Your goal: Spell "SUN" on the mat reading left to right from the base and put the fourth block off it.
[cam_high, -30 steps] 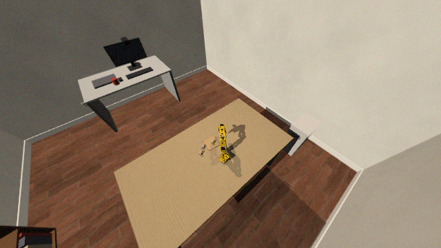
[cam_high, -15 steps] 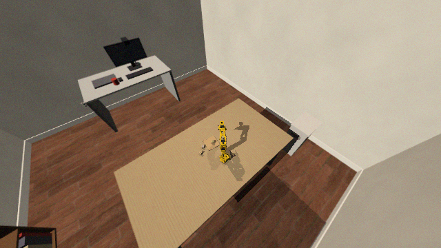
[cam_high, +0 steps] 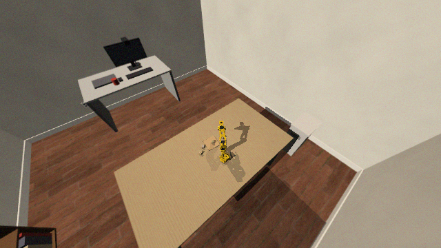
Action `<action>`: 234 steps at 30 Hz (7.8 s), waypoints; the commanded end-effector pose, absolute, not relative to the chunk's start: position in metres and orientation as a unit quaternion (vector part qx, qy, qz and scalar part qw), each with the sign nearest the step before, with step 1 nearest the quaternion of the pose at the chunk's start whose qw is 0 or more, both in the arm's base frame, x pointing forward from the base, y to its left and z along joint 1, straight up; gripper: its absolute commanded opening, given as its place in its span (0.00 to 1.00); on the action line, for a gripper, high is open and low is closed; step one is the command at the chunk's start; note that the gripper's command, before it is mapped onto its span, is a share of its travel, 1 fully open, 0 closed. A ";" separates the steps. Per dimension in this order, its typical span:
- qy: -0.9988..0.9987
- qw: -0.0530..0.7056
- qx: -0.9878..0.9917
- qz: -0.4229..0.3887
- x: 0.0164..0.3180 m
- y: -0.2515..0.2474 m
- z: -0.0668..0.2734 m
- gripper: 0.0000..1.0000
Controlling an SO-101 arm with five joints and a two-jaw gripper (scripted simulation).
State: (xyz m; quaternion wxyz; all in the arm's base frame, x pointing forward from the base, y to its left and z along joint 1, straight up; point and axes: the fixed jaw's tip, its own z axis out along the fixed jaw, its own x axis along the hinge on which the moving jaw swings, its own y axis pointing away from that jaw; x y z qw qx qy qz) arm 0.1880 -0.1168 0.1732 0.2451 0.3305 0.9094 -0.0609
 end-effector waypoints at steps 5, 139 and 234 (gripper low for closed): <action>0.908 0.275 0.315 -0.017 0.208 -0.079 0.177 0.32; 0.953 0.036 0.301 0.011 0.228 0.004 0.031 0.32; 0.953 0.036 0.301 0.010 0.221 -0.004 0.068 0.00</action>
